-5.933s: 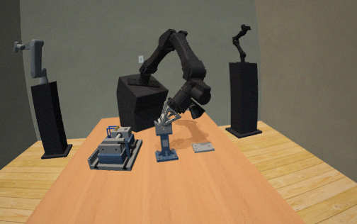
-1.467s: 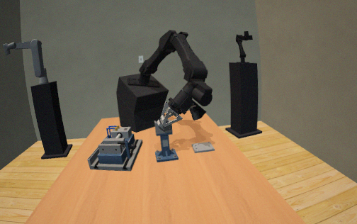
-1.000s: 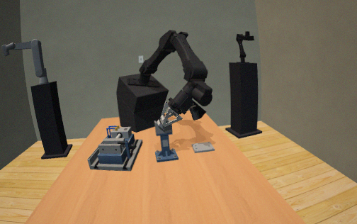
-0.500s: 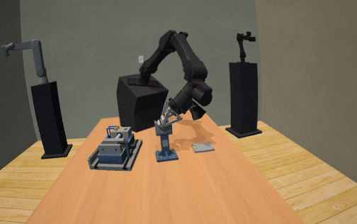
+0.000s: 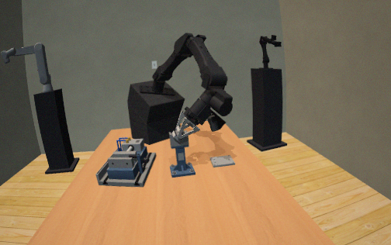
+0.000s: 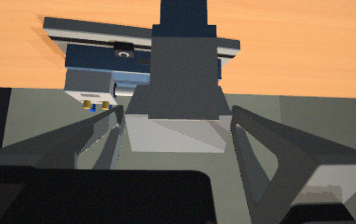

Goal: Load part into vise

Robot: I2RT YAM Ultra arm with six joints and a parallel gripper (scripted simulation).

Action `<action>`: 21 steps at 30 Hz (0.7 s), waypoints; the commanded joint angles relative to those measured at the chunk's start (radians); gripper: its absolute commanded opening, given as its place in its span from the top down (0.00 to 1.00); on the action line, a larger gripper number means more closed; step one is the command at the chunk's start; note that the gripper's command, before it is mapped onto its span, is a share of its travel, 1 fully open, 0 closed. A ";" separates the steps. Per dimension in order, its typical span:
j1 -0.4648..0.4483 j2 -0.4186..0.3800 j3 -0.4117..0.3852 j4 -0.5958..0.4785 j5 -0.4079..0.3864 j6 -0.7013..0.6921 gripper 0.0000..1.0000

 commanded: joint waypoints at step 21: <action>-0.013 -0.037 -0.038 0.038 -0.014 -0.011 0.19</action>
